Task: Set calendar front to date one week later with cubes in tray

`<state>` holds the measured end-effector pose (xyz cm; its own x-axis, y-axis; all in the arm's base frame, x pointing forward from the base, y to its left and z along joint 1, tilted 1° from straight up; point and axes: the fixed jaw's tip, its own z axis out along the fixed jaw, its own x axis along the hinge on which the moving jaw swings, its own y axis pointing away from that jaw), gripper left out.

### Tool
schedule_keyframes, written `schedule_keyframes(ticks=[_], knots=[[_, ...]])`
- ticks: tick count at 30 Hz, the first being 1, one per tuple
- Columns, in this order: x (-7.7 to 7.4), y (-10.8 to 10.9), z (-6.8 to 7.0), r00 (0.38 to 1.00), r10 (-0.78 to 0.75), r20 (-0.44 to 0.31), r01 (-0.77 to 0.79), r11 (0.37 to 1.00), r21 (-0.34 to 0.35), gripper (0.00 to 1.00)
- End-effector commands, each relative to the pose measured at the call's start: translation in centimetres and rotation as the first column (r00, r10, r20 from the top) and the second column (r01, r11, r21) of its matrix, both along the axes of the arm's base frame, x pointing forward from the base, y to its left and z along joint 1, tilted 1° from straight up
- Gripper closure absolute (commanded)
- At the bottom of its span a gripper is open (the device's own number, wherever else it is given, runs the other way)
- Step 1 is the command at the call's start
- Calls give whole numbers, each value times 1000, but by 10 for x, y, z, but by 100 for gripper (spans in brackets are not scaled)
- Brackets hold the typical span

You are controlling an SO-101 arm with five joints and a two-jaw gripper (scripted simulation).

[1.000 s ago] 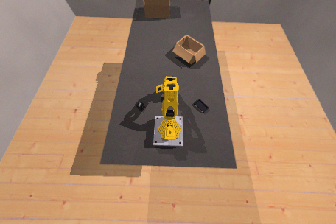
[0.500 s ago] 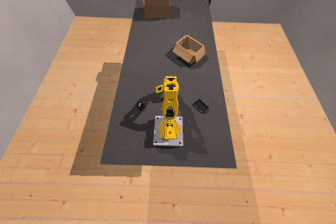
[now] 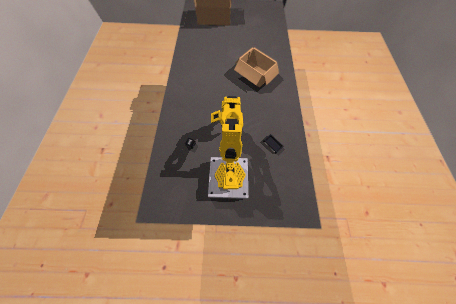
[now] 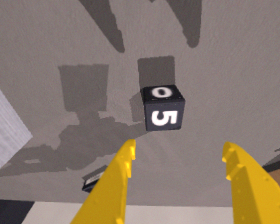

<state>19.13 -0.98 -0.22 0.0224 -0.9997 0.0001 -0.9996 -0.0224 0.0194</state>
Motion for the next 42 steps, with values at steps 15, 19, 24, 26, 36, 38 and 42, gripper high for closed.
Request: schedule_keyframes(ticks=[15,19,24,26,36,38,42], knots=[[2,2,14,1000,-3,21,3,1000,0,64],[2,2,14,1000,-3,21,3,1000,0,64],[2,2,14,1000,-3,21,3,1000,0,64],[2,2,14,1000,-3,21,3,1000,0,64],[15,1,36,989,-3,151,3,1000,-4,64],[19,1,47,978,-2,207,3,1000,-6,65],[24,1,58,964,-2,267,4,1000,-8,65]])
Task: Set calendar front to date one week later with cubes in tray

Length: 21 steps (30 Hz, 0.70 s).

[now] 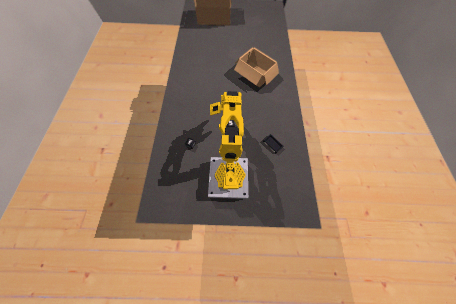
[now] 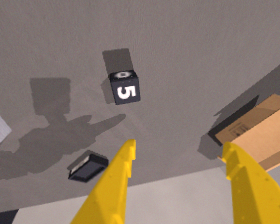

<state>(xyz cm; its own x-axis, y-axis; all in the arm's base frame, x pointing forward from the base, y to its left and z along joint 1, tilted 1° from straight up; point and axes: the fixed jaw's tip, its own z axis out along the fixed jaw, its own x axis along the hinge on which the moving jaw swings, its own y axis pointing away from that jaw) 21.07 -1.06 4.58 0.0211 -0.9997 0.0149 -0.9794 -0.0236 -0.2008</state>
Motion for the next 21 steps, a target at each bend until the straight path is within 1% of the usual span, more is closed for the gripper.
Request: schedule_keyframes(ticks=[1,6,10,13,21], knots=[[6,2,16,997,-3,80,3,1000,1,65],[12,1,42,977,-2,215,3,1000,-4,65],[14,1,54,961,-1,277,3,1000,-6,65],[14,1,57,956,-1,293,3,1000,-7,65],[14,2,58,956,-2,294,4,1000,-6,65]])
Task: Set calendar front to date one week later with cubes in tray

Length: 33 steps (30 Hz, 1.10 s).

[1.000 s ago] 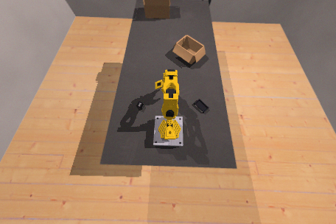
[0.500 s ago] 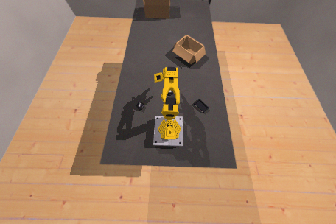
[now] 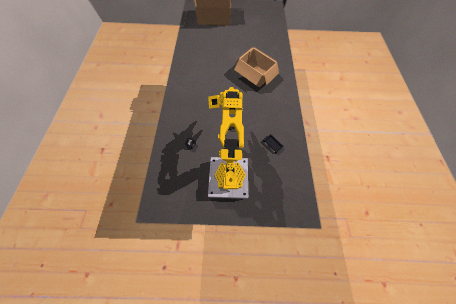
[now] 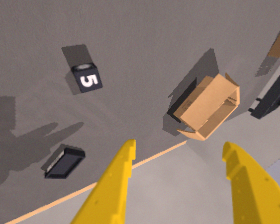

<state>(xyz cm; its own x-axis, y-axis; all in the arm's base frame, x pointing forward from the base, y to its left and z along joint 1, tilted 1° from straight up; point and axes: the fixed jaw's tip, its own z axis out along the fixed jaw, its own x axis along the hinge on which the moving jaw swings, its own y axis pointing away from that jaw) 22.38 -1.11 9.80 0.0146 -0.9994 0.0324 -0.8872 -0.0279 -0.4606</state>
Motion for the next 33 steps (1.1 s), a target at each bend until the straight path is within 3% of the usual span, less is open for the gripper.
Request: schedule_keyframes(ticks=[1,15,33], knots=[[1,3,5,1000,-2,22,2,1000,7,65],[2,22,5,999,-27,22,25,998,65,65],[-12,98,2,992,-116,-38,122,952,281,65]])
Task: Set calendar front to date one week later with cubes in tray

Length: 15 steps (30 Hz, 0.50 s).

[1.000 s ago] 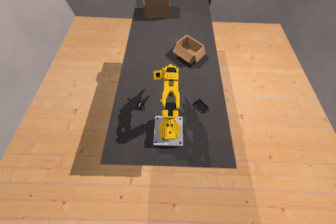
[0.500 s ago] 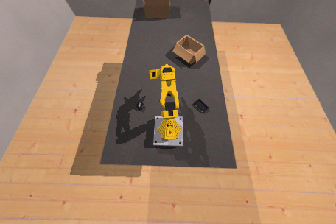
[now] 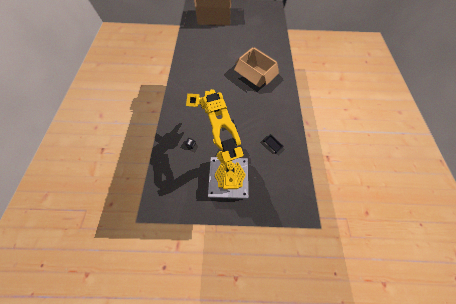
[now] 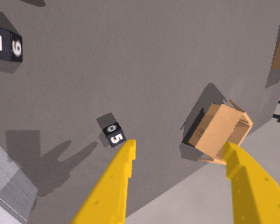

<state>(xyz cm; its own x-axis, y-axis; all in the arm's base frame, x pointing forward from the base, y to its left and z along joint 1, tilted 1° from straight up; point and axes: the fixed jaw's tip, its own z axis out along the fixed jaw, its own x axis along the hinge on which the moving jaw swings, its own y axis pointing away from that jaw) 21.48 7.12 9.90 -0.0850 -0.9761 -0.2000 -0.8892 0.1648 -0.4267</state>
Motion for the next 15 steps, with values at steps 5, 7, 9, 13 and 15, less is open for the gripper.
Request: schedule_keyframes(ticks=[5,7,9,13,15], knots=[[-15,45,0,997,-57,-43,63,989,134,65],[-21,56,0,996,-70,-64,80,983,165,65],[-27,66,0,993,-82,-86,97,976,194,65],[-38,81,-1,988,-97,-121,124,965,233,65],[-41,86,-1,986,-102,-133,133,961,244,65]])
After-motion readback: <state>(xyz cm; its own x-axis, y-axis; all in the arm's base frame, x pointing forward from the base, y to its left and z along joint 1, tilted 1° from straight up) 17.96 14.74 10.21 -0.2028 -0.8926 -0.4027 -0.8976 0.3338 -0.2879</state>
